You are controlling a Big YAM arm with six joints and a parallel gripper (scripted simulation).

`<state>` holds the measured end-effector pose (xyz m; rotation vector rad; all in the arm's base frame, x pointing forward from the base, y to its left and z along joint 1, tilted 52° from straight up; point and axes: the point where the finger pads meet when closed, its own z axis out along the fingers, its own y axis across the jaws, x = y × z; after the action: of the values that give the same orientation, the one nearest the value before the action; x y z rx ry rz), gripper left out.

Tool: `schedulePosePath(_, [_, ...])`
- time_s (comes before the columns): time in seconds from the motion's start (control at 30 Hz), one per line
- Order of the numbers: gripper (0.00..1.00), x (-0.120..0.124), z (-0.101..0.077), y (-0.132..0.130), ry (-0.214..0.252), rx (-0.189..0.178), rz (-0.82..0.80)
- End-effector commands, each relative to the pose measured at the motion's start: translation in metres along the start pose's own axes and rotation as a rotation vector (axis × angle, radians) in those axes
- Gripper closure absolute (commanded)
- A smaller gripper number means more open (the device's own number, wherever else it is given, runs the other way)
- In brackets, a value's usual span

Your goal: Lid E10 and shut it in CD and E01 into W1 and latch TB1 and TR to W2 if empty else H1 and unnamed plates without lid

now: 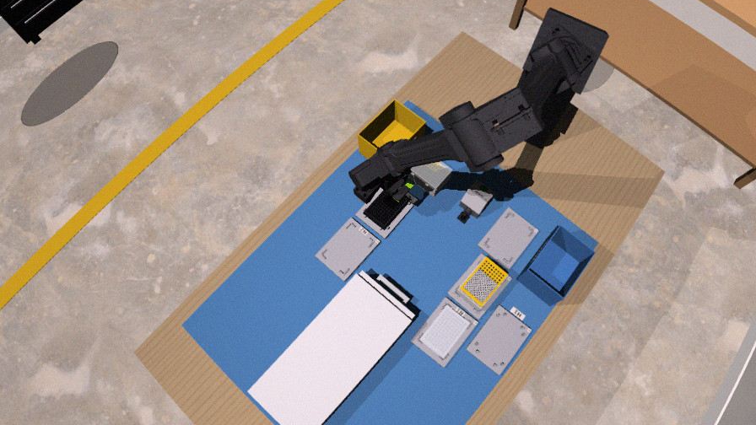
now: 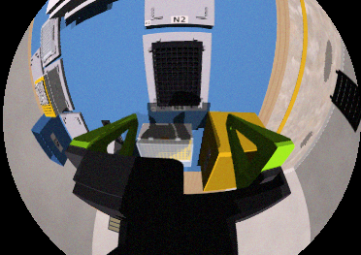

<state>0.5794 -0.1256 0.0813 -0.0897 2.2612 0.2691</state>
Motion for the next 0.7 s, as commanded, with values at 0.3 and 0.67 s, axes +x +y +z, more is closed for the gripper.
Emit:
schedulePosePath(0.3, [0.0, -0.015, -0.006, 0.004, -0.03, 0.001, -0.018])
schedulePosePath(0.67, [0.0, -0.014, 0.011, 0.008, -0.027, -0.007, -0.016])
